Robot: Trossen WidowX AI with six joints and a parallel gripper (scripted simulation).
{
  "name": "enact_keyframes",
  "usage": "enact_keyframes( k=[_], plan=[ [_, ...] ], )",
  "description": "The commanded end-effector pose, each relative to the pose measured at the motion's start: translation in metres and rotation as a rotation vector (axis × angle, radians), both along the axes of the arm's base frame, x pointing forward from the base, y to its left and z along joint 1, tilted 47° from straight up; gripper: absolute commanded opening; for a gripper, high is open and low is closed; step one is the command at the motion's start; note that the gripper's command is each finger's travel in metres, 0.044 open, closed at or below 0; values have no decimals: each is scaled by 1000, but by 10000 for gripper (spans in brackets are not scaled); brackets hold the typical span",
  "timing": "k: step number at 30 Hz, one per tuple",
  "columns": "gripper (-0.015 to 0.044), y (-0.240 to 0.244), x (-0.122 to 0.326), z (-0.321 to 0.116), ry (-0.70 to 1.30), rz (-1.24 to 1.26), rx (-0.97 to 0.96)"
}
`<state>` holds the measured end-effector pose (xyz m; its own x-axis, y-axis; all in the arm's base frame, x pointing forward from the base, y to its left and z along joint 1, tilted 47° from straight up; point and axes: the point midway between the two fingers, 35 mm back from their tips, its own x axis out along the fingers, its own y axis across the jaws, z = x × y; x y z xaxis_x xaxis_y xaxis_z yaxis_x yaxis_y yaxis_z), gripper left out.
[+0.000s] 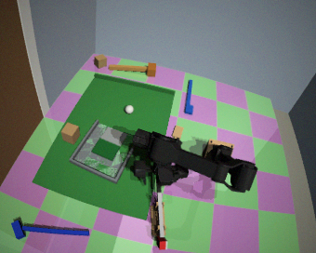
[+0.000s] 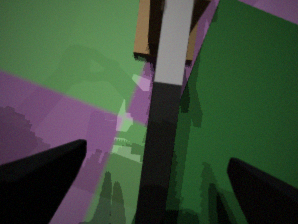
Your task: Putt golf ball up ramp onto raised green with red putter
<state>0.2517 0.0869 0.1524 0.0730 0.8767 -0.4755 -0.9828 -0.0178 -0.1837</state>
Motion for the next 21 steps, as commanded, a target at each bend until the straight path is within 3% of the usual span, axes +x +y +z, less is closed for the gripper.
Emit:
enact_keyframes(
  k=[1, 11, 21],
  plan=[
    [440, 5, -1, -4, 8, 1, 6],
    [440, 15, 0, -13, 8, 1, 8],
    [177, 12, 1, -11, 1, 2, 1]
  ],
)
